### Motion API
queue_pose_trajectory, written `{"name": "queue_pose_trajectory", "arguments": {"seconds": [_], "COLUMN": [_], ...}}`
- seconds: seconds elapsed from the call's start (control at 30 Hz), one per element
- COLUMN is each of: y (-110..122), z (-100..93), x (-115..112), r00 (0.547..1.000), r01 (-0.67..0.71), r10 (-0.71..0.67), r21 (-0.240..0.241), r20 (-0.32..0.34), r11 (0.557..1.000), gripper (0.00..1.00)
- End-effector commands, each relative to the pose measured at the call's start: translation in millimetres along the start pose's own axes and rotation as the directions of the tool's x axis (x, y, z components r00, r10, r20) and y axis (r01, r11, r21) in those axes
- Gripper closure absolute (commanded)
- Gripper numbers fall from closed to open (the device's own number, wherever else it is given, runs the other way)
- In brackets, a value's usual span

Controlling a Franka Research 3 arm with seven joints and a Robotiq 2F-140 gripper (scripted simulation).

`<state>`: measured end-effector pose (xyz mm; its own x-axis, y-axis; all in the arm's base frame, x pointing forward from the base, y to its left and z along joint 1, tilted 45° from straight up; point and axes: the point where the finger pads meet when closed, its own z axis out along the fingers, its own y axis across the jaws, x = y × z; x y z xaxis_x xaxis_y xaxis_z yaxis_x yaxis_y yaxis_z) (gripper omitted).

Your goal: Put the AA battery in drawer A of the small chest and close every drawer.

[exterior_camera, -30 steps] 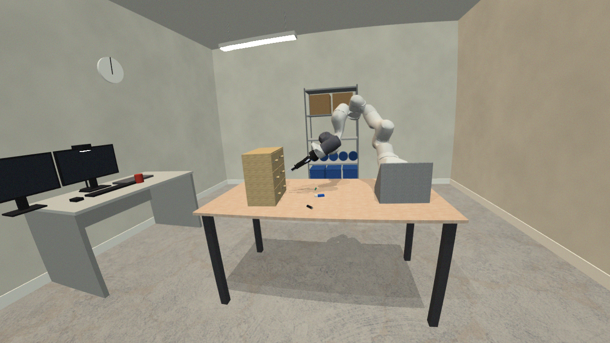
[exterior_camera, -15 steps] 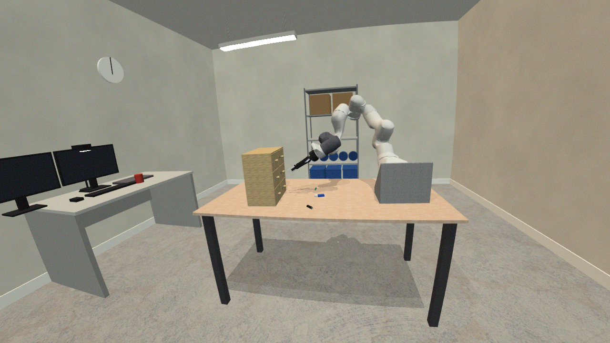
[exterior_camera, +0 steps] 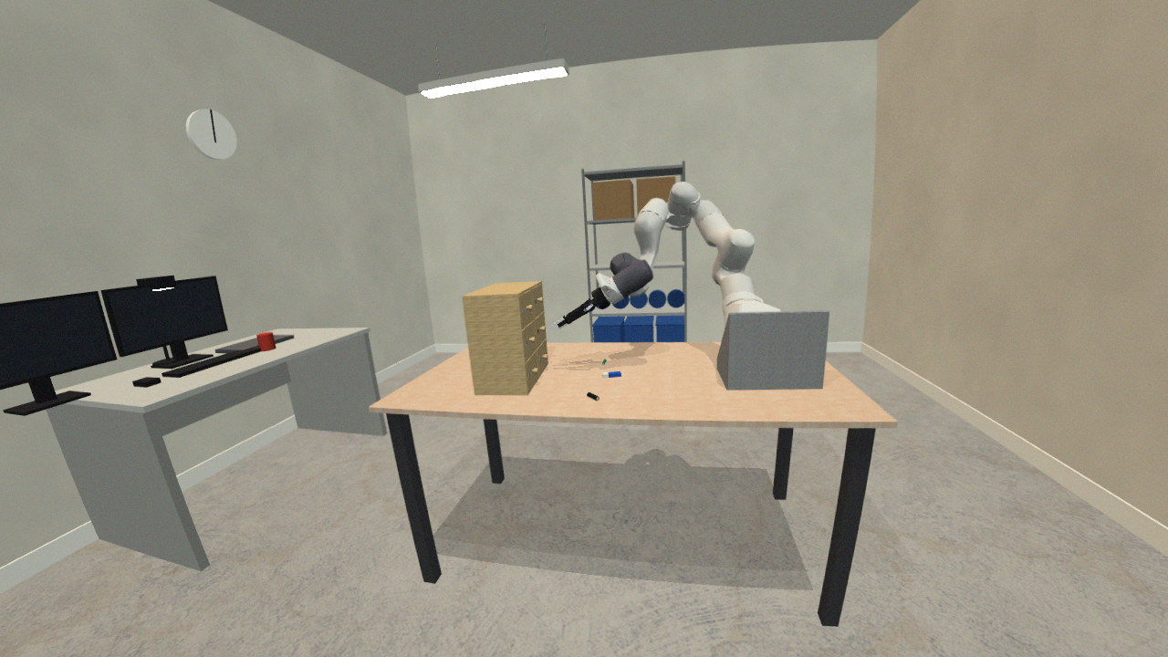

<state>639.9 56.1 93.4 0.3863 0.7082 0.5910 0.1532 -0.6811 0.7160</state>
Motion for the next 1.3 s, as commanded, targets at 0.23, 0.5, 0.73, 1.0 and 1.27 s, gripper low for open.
{"name": "queue_pose_trajectory", "arguments": {"seconds": [0.23,0.5,0.73,1.0,1.27], "y": [1.0,1.0,1.0,1.0,1.1], "z": [3.4,10.2,21.0,29.8,31.4], "x": [0.5,4.5,10.7,15.7,16.6], "r00": [1.0,1.0,1.0,1.0,1.0], "r01": [-0.006,-0.006,-0.006,-0.006,-0.006], "r10": [0.006,0.006,0.006,0.006,0.006], "r21": [0.0,0.0,0.0,0.0,0.0], "r20": [0.001,0.001,0.001,0.001,0.001], "r11": [1.0,1.0,1.0,1.0,1.0], "gripper": [0.8,0.8,0.8,0.8,0.8]}}
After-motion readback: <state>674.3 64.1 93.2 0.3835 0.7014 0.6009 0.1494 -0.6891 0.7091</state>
